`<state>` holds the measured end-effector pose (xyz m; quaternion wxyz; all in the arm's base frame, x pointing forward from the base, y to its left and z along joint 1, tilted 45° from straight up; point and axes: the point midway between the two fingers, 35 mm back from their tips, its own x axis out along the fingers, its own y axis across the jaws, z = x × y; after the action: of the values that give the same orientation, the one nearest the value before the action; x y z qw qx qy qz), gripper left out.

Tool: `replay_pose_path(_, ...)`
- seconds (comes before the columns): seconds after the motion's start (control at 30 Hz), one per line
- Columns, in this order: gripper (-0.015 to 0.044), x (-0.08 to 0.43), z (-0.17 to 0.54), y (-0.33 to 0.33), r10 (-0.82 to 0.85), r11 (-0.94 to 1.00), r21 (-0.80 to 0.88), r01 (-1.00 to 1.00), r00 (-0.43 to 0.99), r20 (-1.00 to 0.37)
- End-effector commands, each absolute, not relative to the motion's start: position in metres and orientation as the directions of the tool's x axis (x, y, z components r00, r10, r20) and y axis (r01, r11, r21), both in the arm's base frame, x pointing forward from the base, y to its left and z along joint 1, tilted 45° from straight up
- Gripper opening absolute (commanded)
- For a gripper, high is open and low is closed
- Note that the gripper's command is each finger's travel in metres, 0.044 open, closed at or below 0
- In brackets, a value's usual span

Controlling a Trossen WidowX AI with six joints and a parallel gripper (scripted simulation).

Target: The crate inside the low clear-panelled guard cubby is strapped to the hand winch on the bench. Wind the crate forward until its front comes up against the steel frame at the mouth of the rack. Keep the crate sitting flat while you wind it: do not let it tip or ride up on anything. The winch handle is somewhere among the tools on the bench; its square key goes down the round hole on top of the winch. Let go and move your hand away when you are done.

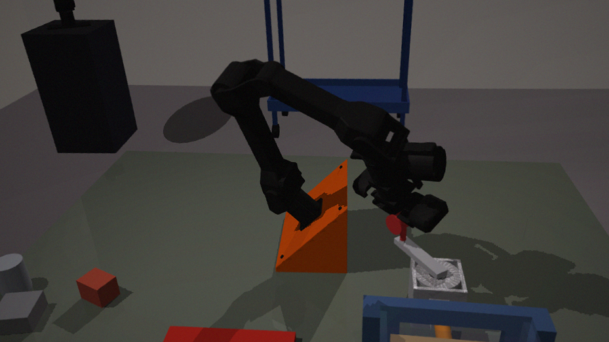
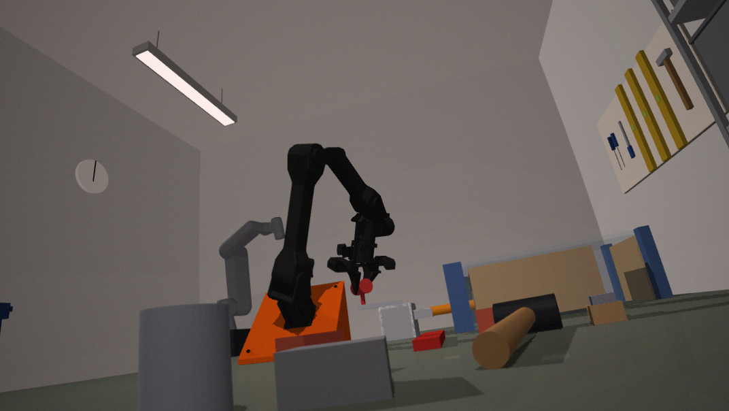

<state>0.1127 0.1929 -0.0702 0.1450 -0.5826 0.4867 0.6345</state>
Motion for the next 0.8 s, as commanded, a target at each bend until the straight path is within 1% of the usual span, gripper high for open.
replay_pose_path(0.0, 0.0000, 0.121, -0.065, 0.182, -0.402, -0.479, 0.447, -0.755, -0.264, -0.877)
replay_pose_path(0.77, 0.0000, 0.149, -0.050, 0.166, -0.404, -0.478, 0.447, -0.756, -0.263, -0.876)
